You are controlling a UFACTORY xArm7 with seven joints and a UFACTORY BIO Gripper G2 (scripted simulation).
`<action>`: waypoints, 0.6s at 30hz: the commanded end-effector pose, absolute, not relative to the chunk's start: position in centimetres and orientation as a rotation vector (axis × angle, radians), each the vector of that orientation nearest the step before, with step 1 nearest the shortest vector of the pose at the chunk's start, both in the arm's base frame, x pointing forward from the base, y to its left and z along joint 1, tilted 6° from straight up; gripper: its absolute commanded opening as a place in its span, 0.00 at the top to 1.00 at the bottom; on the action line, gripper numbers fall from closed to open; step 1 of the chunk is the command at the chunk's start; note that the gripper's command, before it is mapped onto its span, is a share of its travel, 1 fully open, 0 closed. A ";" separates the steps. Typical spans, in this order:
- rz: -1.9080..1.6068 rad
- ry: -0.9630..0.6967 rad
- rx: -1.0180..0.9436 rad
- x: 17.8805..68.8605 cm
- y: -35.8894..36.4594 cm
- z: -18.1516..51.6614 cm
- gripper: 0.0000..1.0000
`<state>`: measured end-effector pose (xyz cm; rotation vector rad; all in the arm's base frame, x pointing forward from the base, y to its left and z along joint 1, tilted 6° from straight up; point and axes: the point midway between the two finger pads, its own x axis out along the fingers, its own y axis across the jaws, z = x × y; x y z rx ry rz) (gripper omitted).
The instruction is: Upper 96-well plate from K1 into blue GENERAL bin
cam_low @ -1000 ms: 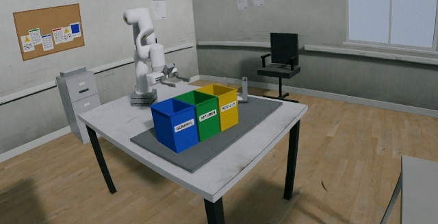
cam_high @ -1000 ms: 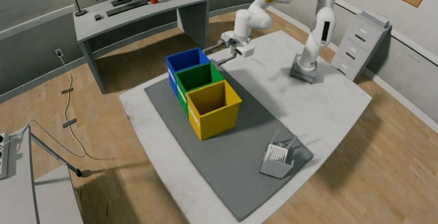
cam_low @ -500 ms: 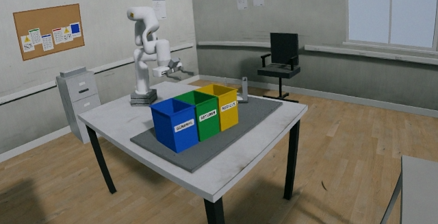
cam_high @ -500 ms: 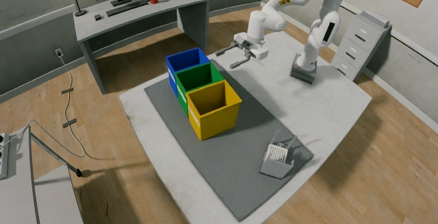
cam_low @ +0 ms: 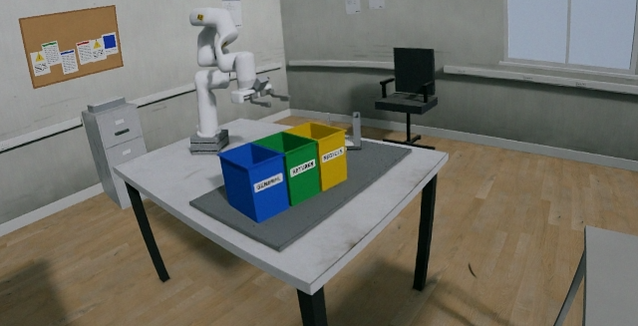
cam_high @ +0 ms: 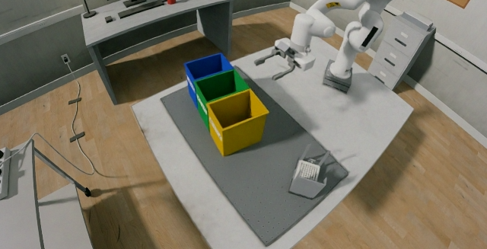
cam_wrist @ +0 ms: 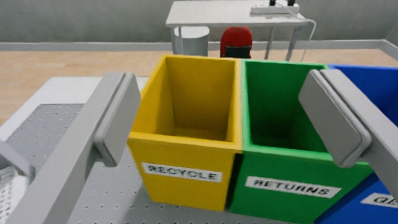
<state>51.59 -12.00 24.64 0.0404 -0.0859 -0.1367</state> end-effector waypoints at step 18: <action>-0.138 -0.088 0.042 50.4 -8.2 25.9 0.82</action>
